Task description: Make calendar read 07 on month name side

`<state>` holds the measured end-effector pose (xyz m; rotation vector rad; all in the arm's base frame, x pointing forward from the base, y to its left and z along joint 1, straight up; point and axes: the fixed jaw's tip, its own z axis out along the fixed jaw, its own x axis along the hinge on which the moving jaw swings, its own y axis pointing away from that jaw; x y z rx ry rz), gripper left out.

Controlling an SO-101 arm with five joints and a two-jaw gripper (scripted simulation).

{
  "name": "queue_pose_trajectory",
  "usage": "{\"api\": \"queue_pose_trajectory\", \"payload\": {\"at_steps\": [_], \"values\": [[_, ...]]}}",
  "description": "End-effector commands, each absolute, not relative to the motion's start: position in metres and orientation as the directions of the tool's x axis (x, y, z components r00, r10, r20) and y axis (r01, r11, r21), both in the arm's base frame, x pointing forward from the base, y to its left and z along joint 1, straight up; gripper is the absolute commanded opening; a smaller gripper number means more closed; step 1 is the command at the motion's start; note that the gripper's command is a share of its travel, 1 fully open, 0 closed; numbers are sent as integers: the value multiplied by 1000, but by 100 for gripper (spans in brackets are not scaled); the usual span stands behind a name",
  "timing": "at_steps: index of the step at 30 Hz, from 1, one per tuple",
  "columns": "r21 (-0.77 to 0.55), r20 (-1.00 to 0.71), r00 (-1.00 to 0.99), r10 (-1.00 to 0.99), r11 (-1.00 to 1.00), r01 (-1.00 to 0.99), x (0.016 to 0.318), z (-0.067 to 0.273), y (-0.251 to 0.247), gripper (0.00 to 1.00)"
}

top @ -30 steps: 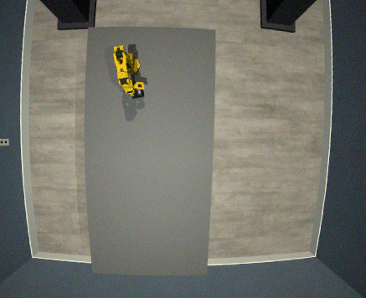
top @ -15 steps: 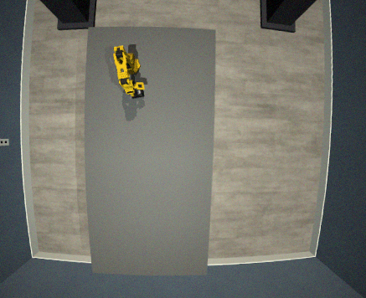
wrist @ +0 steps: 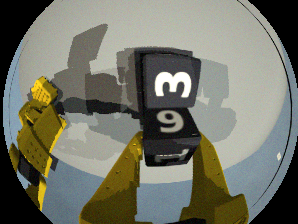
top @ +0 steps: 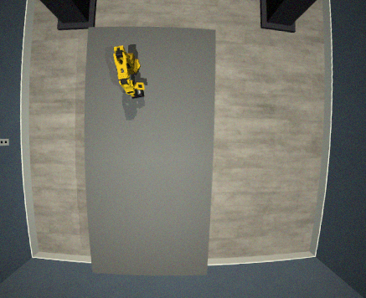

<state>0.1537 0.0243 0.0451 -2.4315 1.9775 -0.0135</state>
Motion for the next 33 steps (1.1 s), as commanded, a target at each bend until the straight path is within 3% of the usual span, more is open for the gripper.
{"api": "queue_pose_trajectory", "payload": {"at_steps": [1,33], "values": [[-36,2,204,-979,-204,-978,157,45,25,0],[-36,2,204,-979,-204,-978,157,34,25,0]]}}
